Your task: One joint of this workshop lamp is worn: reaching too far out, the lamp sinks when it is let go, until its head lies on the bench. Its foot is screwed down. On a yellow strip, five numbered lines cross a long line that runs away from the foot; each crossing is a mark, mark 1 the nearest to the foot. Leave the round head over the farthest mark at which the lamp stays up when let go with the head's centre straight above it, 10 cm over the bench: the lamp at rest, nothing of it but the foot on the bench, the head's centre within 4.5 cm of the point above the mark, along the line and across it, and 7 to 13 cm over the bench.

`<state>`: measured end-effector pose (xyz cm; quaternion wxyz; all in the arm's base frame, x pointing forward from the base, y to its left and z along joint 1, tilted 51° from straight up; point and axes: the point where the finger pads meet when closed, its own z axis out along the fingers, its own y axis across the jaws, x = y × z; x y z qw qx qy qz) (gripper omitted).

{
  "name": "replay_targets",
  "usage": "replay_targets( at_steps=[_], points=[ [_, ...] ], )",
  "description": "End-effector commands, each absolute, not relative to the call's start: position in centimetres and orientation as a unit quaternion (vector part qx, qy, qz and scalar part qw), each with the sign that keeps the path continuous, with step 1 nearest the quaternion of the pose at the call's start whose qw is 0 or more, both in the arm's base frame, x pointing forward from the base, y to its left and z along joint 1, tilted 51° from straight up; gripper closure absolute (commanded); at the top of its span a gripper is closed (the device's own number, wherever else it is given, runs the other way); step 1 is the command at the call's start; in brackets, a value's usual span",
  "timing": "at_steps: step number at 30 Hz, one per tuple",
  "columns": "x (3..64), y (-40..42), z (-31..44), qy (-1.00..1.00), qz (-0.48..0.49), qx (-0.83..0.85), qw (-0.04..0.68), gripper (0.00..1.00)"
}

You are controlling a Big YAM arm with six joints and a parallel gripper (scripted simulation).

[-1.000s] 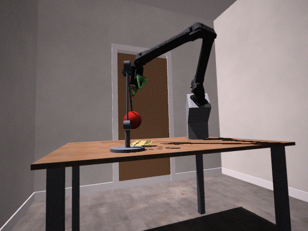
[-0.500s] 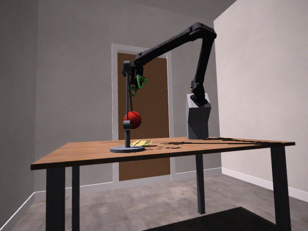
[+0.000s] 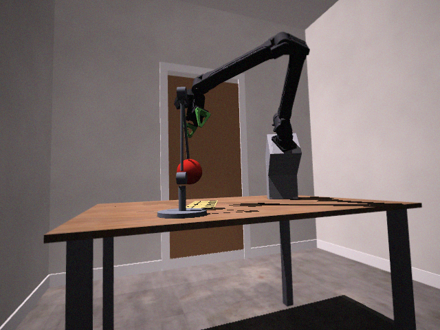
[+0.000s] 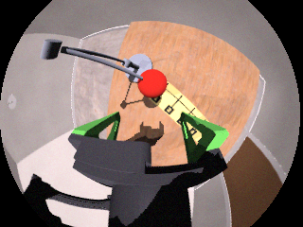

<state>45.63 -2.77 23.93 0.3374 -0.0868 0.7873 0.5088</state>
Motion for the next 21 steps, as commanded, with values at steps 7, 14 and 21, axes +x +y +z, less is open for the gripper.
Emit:
replay_targets(
  at_steps=[7, 14, 21],
  points=[
    [46.4, -1.5, 24.7, 0.784, 0.566, -0.001, 0.255, 0.0],
    [46.3, -1.8, 24.6, 0.786, 0.554, -0.019, 0.273, 1.0],
    [45.9, -2.6, 24.3, 0.788, 0.522, -0.067, 0.321, 1.0]
  ],
)
